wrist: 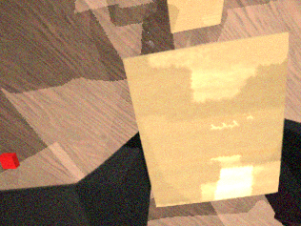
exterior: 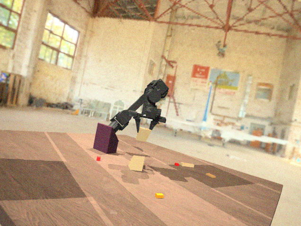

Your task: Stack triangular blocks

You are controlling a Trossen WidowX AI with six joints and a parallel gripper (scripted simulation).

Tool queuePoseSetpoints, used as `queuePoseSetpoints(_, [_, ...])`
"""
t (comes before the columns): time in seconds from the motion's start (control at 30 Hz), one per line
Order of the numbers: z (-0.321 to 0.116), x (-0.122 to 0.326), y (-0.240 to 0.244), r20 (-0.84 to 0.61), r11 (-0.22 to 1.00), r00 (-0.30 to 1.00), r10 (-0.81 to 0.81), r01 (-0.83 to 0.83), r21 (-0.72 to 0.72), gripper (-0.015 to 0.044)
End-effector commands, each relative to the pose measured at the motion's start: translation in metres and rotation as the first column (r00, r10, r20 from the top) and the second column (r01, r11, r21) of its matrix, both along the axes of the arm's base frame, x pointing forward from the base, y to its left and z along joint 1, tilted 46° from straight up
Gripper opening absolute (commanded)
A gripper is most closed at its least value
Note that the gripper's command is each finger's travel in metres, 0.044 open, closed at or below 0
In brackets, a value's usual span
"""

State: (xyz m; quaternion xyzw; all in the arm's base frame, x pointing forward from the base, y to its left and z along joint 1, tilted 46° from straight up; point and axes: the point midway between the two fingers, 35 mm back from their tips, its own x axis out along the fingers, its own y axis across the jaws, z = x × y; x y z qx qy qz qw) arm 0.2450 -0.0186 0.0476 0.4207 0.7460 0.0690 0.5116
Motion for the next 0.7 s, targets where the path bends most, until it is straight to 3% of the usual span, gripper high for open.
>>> queuePoseSetpoints(0.0, [-0.008, -0.003, -0.018, 0.009, 1.000, 1.000, 0.019, -0.019, 0.008, 0.0000])
queuePoseSetpoints(0.2, [-0.013, -0.004, -0.021, 0.011, 1.000, 1.000, 0.027, -0.028, 0.012, 0.0000])
queuePoseSetpoints(0.67, [-0.069, 0.009, 0.012, 0.013, 1.000, 1.000, 0.027, -0.027, 0.013, 0.0000])
